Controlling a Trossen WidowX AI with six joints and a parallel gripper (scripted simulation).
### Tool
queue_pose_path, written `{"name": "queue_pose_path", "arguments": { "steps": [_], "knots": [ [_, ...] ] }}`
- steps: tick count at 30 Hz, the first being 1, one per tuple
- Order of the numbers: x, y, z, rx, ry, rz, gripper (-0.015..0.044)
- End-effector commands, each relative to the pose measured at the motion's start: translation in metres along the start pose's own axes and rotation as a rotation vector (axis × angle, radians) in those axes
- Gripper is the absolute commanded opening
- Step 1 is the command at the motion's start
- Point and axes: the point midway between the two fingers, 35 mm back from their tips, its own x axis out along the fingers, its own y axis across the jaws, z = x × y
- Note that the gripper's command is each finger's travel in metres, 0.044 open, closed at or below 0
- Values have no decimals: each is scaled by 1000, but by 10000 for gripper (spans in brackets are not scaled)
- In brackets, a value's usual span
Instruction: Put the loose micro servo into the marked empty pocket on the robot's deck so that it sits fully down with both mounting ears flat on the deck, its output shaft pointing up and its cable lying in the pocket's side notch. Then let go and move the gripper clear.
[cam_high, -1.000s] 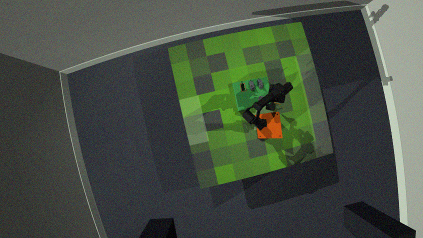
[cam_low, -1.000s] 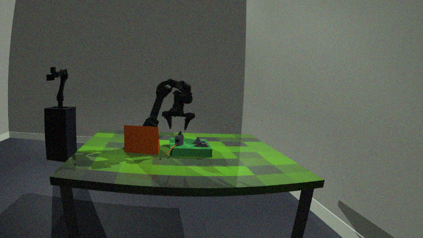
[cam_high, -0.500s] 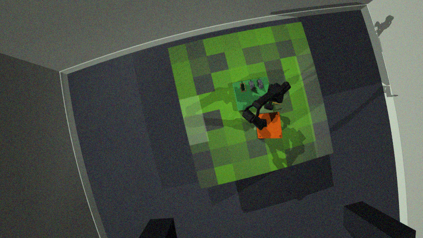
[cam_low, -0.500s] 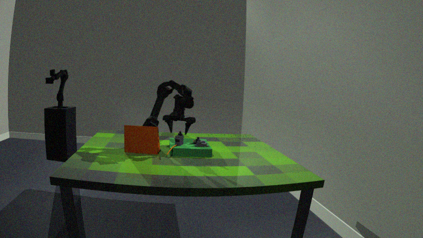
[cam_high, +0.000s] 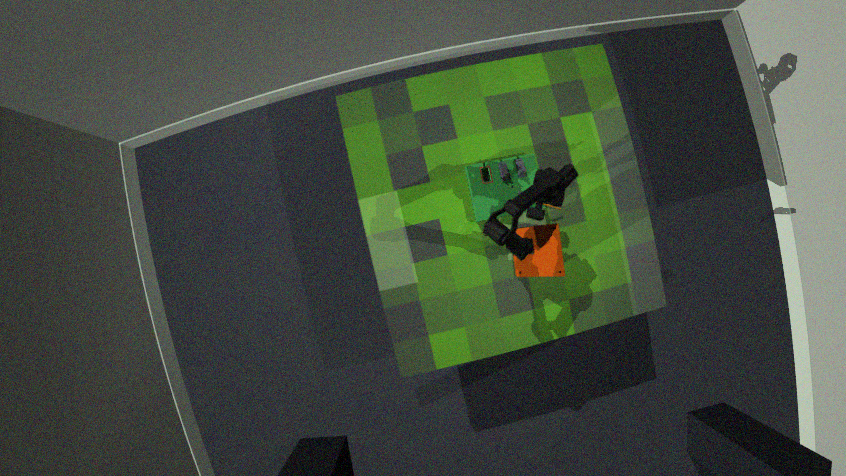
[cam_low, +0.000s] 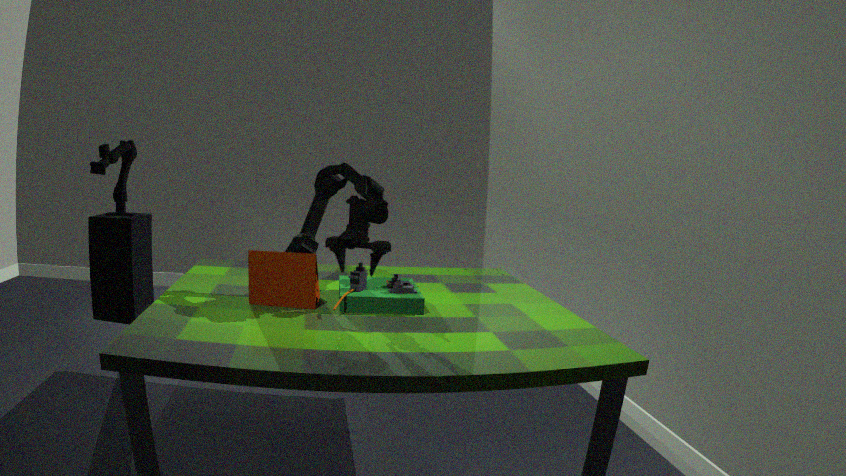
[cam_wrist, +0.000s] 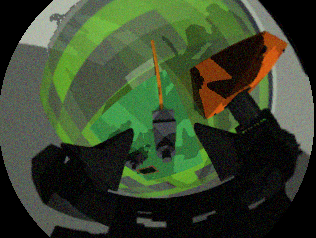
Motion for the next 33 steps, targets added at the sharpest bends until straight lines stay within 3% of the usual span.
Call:
{"name": "queue_pose_path", "arguments": {
  "steps": [1, 11, 17, 20, 33],
  "knots": [
    [3, 0, 0, 5, 3, 2, 387],
    [3, 0, 0, 5, 3, 2, 125],
    [3, 0, 0, 5, 3, 2, 85],
    [-1, 0, 0, 5, 3, 2, 6],
    [-27, -8, -5, 5, 2, 1, 0]
  ]
}}
